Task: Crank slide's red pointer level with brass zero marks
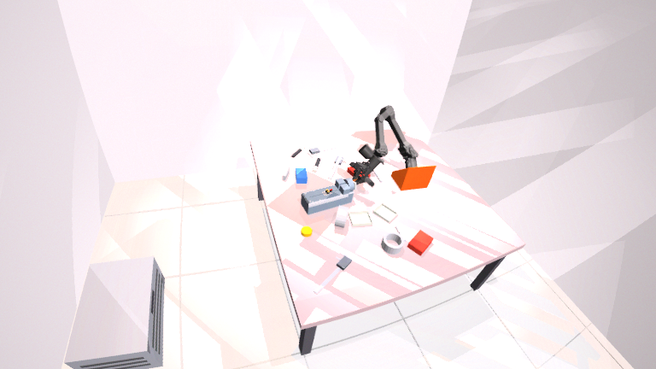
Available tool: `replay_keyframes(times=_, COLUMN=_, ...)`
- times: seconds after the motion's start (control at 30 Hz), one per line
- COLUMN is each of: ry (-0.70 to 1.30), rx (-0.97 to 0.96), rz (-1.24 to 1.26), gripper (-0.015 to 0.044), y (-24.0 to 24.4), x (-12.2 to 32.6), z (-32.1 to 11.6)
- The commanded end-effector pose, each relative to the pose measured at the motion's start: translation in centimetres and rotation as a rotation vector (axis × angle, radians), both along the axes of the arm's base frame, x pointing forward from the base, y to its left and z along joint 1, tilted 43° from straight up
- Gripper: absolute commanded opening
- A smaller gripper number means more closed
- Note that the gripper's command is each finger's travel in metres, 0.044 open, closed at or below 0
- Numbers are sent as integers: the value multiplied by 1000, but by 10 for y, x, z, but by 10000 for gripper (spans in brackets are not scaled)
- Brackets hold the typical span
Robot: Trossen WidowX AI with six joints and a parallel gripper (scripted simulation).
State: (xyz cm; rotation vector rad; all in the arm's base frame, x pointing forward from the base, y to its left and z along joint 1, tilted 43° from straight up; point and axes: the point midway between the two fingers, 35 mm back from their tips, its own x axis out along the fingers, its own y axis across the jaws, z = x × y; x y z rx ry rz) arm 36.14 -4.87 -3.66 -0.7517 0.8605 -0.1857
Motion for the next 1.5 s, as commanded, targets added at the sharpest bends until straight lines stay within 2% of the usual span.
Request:
replay_keyframes(times=0.0, ry=-11, rx=-3, rz=-1, gripper=0, y=4, x=1, z=9)
replay_keyframes(times=0.53, ry=-12, rx=-1, rz=-1, gripper=0, y=26, x=1, z=18)
replay_keyframes(times=1.47, ry=-12, rx=0, rz=-1, gripper=0, y=50, x=-2, z=9)
